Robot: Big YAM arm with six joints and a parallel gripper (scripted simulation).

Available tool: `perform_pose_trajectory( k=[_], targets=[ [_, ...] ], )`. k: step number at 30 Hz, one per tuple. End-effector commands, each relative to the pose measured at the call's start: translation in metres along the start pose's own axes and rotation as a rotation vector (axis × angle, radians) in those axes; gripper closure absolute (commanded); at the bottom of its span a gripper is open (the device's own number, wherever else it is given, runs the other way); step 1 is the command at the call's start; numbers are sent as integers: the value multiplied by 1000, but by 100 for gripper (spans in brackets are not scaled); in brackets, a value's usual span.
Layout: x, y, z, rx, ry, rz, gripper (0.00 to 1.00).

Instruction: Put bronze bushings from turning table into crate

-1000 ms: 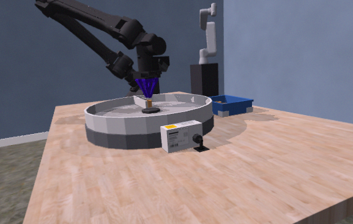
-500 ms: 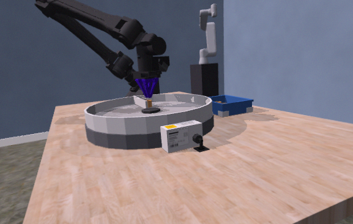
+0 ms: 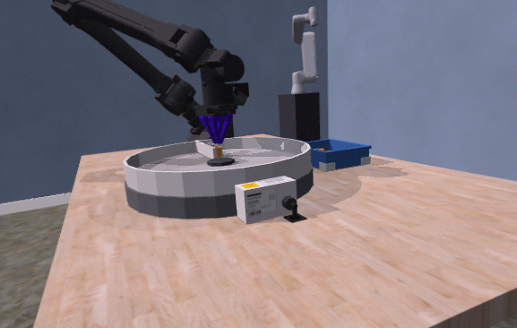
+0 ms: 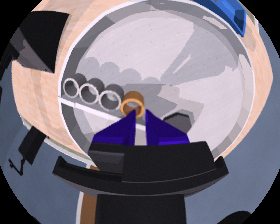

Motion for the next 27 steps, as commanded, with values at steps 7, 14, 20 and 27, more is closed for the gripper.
perform_pose_trajectory(
  k=[7, 14, 20, 27],
  targets=[
    [8, -19, -20, 78, 19, 20, 87],
    [1, -16, -14, 59, 16, 1, 87],
    [1, -16, -14, 59, 16, 1, 87],
    [1, -16, -14, 59, 16, 1, 87]
  ],
)
Point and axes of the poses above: the point where the finger pads meet when closed, its own z axis out along the fingers, its own y axis across the jaws, x = y × z, the point moved 6 cm from there along -z, back along the fingers, and after that the axes turned 2 degrees about -z, right-handed, at the moved point
